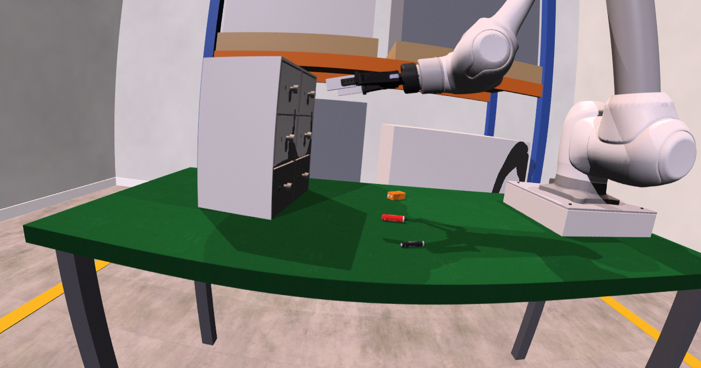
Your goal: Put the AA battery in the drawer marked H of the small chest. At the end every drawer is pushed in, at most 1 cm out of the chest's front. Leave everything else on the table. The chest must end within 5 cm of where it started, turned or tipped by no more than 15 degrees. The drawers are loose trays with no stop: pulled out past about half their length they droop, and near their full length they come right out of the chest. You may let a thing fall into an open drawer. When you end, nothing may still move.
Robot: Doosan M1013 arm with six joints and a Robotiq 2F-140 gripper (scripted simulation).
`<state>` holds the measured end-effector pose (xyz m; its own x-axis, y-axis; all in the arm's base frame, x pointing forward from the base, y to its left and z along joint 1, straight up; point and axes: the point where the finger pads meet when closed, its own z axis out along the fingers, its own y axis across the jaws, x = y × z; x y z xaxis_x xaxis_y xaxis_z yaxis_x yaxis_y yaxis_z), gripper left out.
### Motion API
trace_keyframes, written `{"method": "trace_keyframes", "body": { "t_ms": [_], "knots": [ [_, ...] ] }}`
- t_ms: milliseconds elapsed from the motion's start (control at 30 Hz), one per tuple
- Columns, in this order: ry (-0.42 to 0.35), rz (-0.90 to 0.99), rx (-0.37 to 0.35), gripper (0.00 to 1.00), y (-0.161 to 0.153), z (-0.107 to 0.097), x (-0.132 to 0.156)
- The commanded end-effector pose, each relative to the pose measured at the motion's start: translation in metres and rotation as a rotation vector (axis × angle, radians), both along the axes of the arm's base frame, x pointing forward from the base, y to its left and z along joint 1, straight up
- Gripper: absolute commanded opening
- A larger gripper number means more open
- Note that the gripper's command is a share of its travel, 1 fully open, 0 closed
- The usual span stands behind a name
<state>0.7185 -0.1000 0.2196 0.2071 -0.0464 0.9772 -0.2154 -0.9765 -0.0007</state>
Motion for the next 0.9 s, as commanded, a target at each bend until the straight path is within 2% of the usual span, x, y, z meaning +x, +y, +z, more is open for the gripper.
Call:
{"method": "trace_keyframes", "body": {
  "t_ms": [0,867],
  "knots": [
    [-0.019,0.000,-0.004,1.00,-0.0004,-0.0013,0.0015],
    [-0.041,0.000,-0.009,1.00,-0.0006,-0.0029,0.0030]
  ]
}}
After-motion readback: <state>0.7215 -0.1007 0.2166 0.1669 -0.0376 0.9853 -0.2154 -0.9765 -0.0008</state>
